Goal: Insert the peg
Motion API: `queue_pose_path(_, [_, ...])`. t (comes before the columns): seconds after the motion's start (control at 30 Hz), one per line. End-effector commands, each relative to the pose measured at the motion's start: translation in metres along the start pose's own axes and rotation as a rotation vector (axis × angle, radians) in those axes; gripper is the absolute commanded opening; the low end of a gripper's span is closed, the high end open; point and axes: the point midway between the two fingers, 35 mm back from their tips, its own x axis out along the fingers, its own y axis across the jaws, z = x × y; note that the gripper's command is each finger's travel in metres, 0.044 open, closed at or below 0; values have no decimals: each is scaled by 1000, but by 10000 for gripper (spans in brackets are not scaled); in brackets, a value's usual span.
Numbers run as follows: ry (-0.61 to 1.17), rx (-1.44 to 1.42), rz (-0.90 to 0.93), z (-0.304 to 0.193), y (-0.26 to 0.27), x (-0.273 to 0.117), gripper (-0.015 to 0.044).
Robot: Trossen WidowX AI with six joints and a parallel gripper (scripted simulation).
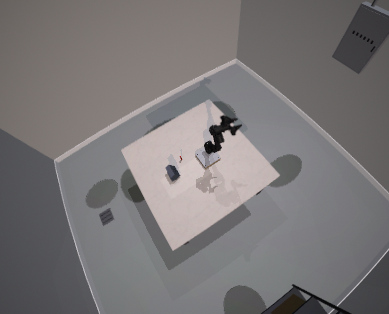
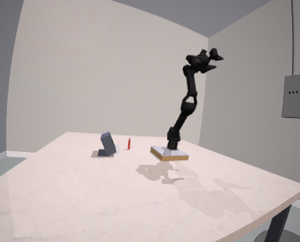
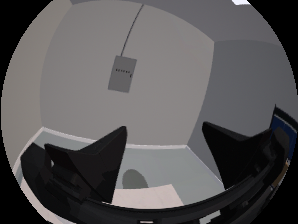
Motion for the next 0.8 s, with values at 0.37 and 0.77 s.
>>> queue_pose_path(0.37, [-185,-76,58,64,71,0,440])
queue_pose_path(0.77, [-382,-41,183,114,149,-25,440])
